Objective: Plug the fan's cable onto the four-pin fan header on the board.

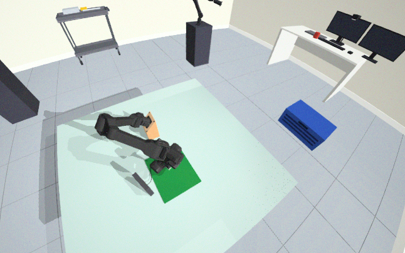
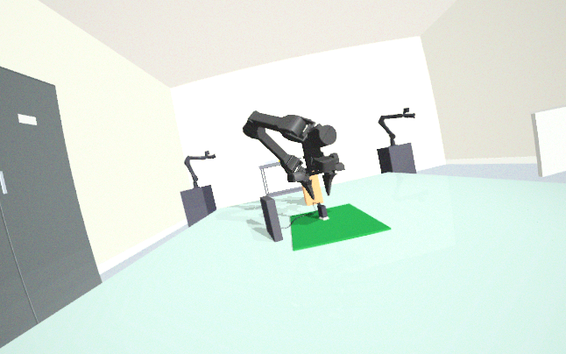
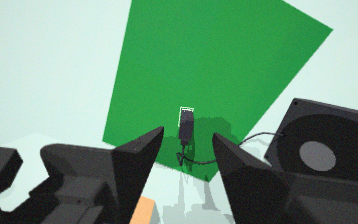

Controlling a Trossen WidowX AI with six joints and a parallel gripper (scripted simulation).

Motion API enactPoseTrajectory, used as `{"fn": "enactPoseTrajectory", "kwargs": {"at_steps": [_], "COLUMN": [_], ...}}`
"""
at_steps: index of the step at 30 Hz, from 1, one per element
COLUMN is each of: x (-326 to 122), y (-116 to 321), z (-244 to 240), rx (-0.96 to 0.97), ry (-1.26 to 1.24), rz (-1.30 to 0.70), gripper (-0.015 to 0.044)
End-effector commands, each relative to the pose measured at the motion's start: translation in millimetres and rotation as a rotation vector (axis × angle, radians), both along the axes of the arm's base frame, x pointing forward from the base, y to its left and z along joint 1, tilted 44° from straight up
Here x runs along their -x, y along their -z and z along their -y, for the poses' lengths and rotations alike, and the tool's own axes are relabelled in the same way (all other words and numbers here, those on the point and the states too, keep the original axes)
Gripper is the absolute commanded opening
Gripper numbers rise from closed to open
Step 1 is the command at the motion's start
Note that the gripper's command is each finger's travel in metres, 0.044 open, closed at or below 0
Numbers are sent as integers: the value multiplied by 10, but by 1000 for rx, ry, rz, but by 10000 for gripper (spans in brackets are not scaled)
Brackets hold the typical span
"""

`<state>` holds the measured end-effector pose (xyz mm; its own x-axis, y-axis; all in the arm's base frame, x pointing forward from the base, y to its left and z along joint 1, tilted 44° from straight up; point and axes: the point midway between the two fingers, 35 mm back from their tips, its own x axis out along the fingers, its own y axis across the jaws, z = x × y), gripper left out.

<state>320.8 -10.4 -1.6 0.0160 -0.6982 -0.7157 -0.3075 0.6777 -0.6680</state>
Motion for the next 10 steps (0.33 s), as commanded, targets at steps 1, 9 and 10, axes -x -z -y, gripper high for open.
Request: {"fn": "enactPoseTrajectory", "kwargs": {"at_steps": [1,9,10], "x": [-251,-892,-962], "y": [31,195,222], "z": [-87,-280,-301], "rx": [-5,-6,-6], "ry": [3,3,3], "rz": [8,13,14], "gripper": [260,260,260]}}
